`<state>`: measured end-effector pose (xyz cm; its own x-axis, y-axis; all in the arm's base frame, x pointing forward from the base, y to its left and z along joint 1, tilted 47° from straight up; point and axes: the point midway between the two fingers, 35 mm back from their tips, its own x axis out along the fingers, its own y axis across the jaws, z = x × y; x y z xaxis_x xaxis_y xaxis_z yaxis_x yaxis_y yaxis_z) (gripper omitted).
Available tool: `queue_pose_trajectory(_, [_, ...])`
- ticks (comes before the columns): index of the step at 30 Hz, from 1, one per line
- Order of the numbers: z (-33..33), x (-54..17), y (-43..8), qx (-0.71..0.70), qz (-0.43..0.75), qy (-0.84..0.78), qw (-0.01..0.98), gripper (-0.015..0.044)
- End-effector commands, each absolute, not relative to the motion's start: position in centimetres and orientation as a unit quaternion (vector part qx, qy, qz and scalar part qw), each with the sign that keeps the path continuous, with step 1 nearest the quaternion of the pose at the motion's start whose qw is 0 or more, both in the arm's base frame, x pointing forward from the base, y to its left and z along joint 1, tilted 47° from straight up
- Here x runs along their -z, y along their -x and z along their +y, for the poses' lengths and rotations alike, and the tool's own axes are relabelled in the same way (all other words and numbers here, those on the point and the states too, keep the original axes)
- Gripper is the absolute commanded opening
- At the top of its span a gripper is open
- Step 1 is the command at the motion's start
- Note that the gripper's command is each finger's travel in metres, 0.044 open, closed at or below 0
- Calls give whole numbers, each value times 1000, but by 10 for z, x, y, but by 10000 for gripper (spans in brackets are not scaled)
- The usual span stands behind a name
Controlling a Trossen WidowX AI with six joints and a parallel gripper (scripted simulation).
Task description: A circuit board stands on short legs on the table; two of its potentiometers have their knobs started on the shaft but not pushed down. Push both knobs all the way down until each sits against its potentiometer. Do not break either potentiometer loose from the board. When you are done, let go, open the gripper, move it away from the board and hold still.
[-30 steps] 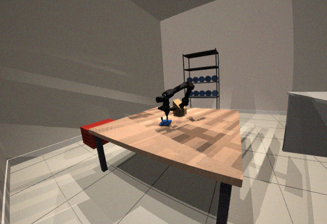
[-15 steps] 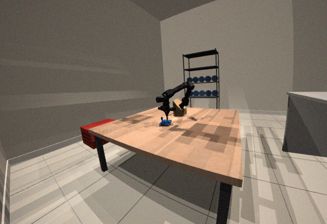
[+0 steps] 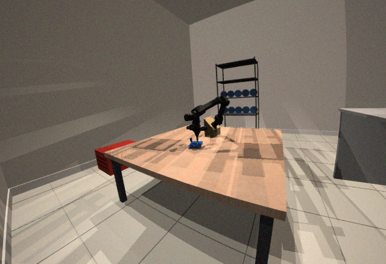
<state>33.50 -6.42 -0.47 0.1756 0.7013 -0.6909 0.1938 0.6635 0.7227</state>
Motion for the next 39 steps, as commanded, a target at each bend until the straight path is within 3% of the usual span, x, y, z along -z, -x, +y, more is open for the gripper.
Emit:
queue_pose_trajectory(1, [-57, 9, -337, -194, 615, -360, 674, 0])
queue_pose_trajectory(39, [-53, 12, -338, -194, 615, -360, 674, 0])
